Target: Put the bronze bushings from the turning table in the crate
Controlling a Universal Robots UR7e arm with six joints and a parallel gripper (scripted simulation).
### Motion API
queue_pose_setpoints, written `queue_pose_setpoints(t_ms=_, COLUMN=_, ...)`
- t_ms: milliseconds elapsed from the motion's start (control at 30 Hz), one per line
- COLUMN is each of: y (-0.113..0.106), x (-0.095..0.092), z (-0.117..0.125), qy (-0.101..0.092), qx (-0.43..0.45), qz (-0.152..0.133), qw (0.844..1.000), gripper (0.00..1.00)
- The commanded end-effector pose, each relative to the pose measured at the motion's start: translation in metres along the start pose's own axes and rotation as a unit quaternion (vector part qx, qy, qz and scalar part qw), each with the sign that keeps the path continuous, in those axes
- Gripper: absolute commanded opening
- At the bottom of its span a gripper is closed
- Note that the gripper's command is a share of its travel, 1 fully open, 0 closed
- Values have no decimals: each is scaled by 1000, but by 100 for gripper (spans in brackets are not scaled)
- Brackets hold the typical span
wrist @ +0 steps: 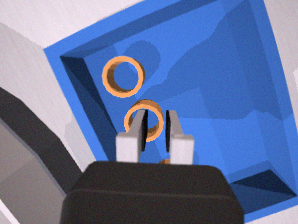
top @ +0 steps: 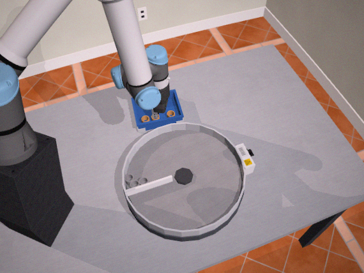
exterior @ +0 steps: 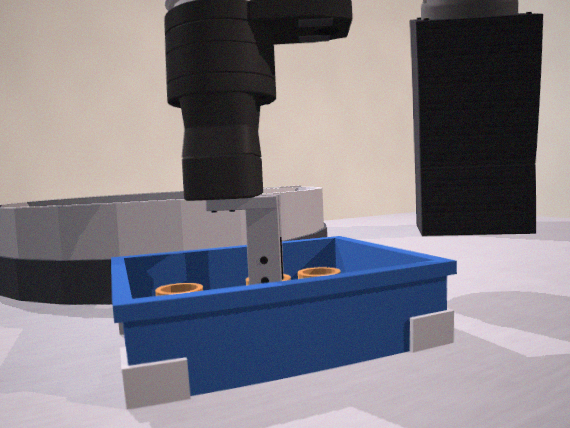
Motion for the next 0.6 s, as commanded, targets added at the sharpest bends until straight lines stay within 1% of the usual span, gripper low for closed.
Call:
queue_pose_setpoints(t_ms=0, y=0, x=-3, z=1, qy=-1, qx=0, qz=-1, qw=1000, gripper=42)
queue_pose_setpoints(t_ms=300, y=0, x=-3, z=1, qy=-1, qx=0, qz=-1, qw=1000, gripper=42)
queue_pose_setpoints(t_ms=467, y=0, x=-9, z=1, qy=-1, qx=0, qz=-1, qw=1000, gripper=42)
queue_pose_setpoints(t_ms=567, y=0, x=-9, z=1, qy=-1, qx=0, qz=-1, qw=1000, gripper=42)
Point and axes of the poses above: the point where the finger pads meet when closed, its own x axis out along the fingers, its own z axis across the jaws, y = z × x, the point moved 10 cm from there along -x, back along the fingers, and after that the axes turned 10 degrees about x, right-handed, at the moved point
